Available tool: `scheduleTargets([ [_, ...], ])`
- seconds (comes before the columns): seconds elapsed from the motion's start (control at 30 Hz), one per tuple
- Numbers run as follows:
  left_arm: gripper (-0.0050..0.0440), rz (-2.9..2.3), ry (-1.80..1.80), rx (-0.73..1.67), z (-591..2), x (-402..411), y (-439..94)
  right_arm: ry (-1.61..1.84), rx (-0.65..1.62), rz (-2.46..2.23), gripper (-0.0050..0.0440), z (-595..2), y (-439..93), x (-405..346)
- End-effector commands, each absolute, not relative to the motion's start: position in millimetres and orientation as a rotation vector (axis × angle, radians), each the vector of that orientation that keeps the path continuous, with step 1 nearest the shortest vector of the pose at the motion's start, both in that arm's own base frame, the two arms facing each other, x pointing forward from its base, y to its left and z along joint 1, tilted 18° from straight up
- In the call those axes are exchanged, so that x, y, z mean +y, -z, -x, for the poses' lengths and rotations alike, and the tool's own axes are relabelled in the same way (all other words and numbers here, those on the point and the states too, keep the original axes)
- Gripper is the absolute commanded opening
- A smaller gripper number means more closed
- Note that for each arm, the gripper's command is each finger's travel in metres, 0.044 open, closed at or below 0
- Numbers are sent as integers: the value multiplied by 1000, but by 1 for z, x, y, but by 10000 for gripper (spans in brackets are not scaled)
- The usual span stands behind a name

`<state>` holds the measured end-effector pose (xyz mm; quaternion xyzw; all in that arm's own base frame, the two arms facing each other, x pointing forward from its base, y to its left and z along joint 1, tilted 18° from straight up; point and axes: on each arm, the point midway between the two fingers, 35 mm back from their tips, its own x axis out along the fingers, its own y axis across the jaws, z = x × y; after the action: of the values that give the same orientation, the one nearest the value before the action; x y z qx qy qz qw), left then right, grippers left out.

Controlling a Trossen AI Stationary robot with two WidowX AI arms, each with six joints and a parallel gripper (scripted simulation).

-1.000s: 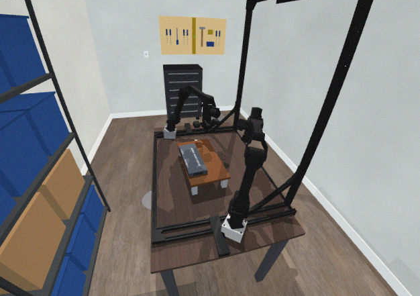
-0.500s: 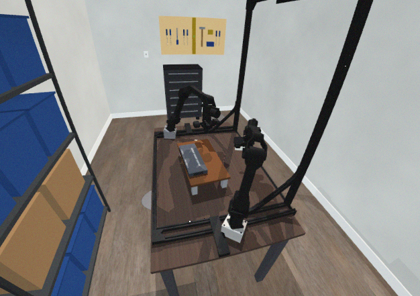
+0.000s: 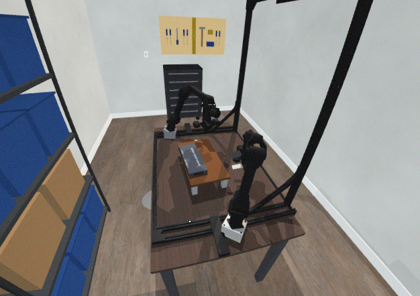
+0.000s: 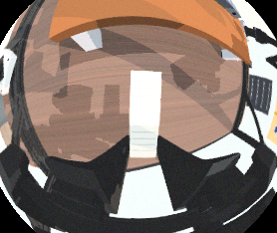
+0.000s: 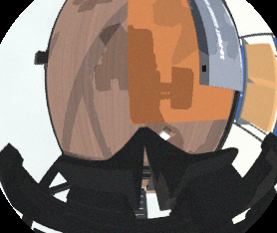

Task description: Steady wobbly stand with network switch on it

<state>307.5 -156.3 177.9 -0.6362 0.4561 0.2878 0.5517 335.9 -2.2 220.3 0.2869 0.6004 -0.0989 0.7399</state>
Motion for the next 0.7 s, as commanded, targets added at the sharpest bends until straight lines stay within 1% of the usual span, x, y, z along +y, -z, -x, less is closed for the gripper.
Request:
scheduleTargets([
  [0.0, 0, 1515, -916, 1142, -281, -145, -140, 217, 1317, -629, 0, -336, -220, -2],
  [0.03, 0, 1516, -979, 1151, -273, -141, -133, 217, 1317, -629, 0, -336, -220, -2],
  [0.23, 0, 1516, -979, 1151, -273, -141, -133, 217, 1317, -629, 0, -336, -220, -2],
  [0.27, 0, 1516, -979, 1151, -286, -153, -80, 217, 1317, -629, 0, -336, -220, -2],
  [0.67, 0, 1516, -979, 1151, -286, -153, -80, 217, 1317, -629, 0, -336, -220, -2],
])
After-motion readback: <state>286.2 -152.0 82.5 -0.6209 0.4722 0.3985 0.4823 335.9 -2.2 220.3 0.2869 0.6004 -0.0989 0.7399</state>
